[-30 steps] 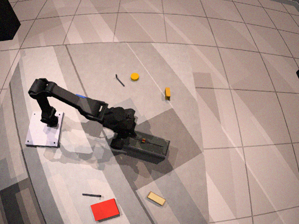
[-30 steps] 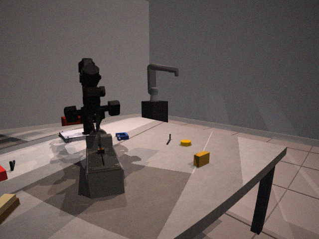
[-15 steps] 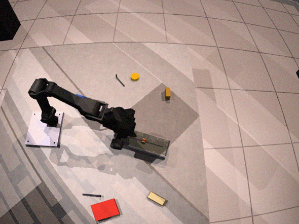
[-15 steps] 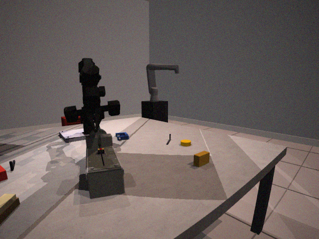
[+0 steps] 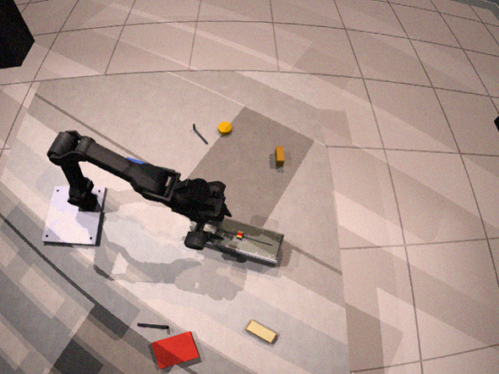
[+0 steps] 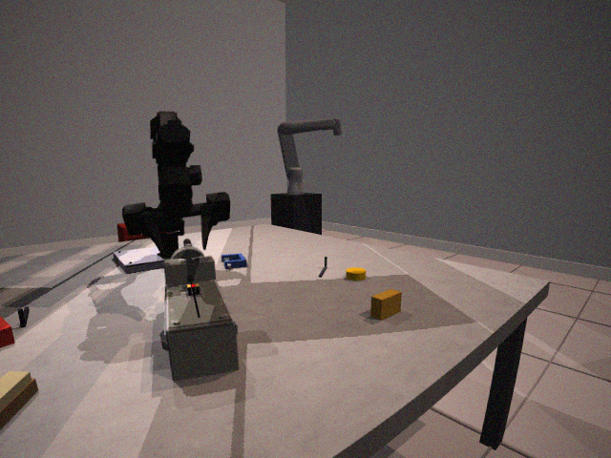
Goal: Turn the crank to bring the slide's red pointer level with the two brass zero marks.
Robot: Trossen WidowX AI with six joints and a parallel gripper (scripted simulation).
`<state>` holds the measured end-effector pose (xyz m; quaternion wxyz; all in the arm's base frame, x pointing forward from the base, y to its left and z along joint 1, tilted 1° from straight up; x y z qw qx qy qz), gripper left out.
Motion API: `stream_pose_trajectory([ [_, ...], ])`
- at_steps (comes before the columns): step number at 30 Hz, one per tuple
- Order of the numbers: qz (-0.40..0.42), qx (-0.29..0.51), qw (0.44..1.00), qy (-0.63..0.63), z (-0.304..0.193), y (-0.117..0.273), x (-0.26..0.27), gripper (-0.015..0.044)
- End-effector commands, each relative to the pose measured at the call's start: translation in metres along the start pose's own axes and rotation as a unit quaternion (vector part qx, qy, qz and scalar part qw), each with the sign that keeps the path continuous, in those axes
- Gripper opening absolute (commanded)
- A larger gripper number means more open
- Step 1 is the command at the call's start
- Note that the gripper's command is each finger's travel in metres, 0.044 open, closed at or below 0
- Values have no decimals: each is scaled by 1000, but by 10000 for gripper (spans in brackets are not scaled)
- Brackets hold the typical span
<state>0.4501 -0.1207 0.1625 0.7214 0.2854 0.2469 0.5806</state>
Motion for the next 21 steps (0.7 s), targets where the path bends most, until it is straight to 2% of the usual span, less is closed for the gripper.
stream_pose_trajectory([
  [1, -1, 0, 1000, 0, 0, 0, 0, 420],
  [3, -1, 0, 1000, 0, 0, 0, 0, 440],
  [19, -1, 0, 1000, 0, 0, 0, 0, 20],
  [21, -1, 0, 1000, 0, 0, 0, 0, 0],
])
Point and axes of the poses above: the point midway between the two fingers, 35 mm back from their tips, its own y axis back along the fingers, its own x axis across the jaws, z = x × y, the point moved 2 cm from there along y, back along the fingers, and after that the axes turned 10 degrees about y, right-handed, at the moved point
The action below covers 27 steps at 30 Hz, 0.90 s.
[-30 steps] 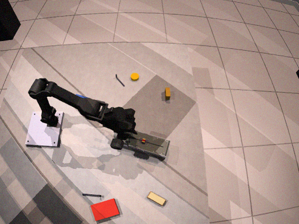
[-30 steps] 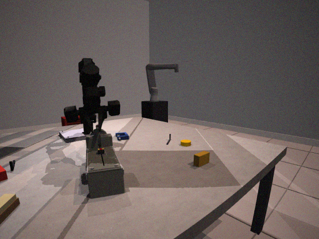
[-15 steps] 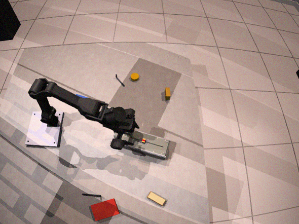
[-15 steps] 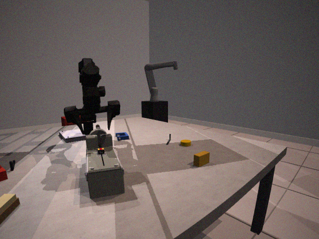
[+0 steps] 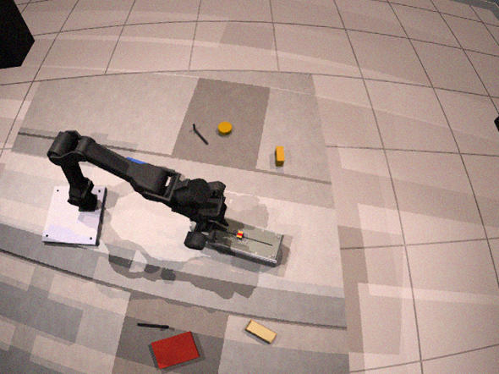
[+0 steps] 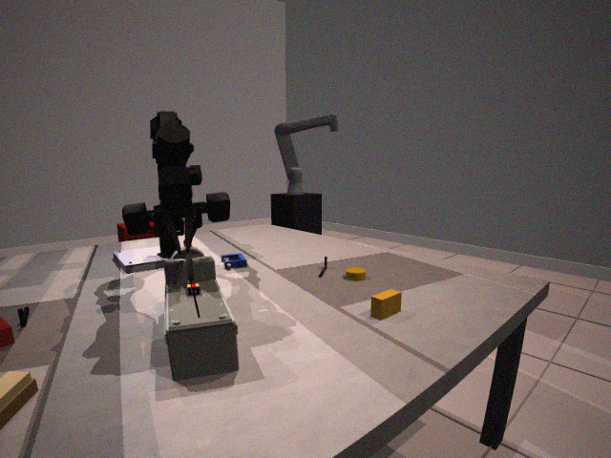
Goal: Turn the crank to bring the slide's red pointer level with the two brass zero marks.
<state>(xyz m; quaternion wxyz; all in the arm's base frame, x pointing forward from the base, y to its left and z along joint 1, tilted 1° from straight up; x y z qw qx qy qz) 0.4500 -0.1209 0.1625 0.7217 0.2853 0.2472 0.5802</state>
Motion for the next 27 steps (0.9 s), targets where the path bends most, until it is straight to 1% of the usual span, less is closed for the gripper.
stream_pose_trajectory([
  [1, 0, 0, 1000, 0, 0, 0, 0, 0],
  [17, 0, 0, 1000, 0, 0, 0, 0, 0],
  [27, 0, 0, 1000, 0, 0, 0, 0, 263],
])
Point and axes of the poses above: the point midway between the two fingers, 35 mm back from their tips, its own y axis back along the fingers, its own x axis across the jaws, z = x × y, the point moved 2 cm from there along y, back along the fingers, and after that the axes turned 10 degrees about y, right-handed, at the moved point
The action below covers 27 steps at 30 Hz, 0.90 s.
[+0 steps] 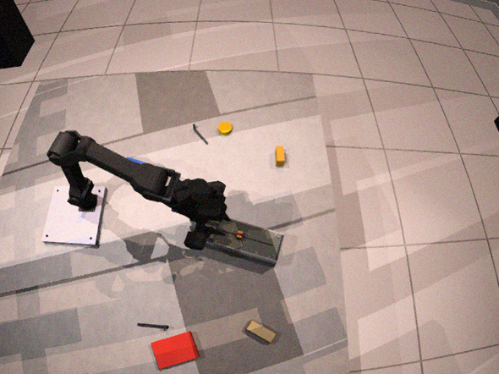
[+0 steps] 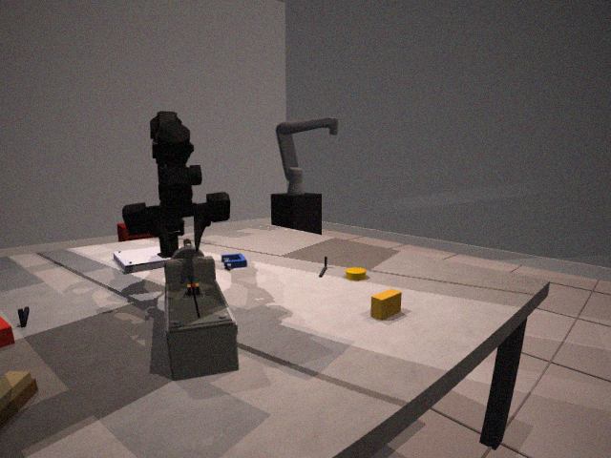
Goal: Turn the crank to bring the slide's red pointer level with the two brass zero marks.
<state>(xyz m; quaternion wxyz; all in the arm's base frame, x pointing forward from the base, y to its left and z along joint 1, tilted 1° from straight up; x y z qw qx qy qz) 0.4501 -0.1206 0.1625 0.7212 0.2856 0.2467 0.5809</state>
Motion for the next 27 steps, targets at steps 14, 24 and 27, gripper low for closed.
stream_pose_trajectory([
  [14, -1, 0, 1000, 0, 0, 0, 0, 282],
  [24, -1, 0, 1000, 0, 0, 0, 0, 20],
  [27, -1, 0, 1000, 0, 0, 0, 0, 0],
])
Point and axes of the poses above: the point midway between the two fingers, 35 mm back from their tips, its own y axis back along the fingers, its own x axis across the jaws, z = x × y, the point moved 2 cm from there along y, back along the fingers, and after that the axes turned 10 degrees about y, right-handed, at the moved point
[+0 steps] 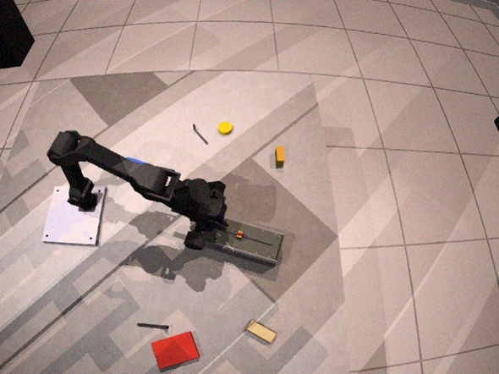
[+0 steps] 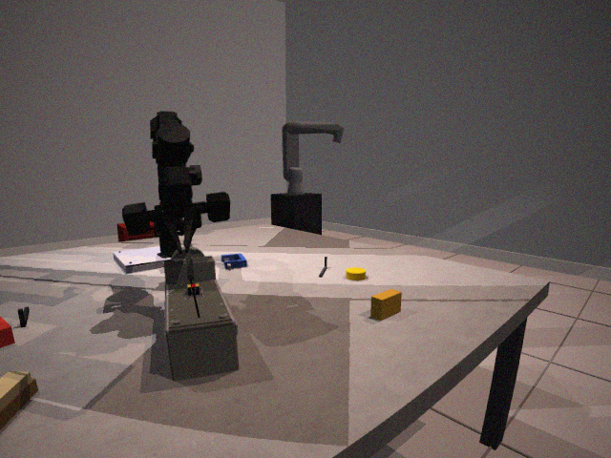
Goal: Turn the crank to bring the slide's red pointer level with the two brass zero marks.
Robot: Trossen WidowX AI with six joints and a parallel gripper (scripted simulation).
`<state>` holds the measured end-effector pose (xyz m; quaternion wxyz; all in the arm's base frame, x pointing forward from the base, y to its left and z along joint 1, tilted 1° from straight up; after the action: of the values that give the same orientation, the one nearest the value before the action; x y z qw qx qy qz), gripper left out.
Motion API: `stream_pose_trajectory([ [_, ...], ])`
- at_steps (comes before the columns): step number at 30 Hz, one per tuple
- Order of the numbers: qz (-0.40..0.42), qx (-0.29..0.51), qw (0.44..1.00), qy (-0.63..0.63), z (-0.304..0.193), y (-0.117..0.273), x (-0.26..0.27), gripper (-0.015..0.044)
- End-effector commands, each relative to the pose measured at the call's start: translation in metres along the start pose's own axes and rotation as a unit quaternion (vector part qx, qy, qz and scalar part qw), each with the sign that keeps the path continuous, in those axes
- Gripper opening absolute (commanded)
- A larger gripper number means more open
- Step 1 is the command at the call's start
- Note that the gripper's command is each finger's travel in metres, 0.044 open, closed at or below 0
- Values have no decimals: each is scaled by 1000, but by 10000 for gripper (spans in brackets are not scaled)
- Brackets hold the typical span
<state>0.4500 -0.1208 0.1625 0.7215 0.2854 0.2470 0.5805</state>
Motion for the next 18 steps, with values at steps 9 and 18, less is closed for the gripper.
stream_pose_trajectory([
  [9, 0, 0, 1000, 0, 0, 0, 0, 0],
  [18, 0, 0, 1000, 0, 0, 0, 0, 53],
])
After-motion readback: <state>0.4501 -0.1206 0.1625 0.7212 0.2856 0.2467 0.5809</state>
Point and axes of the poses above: the point midway between the two fingers, 35 mm back from their tips, its own y axis back along the fingers, its own x axis across the jaws, z = x × y, the point moved 2 cm from there along y, back along the fingers, and after that the axes turned 10 degrees about y, right-handed, at the moved point
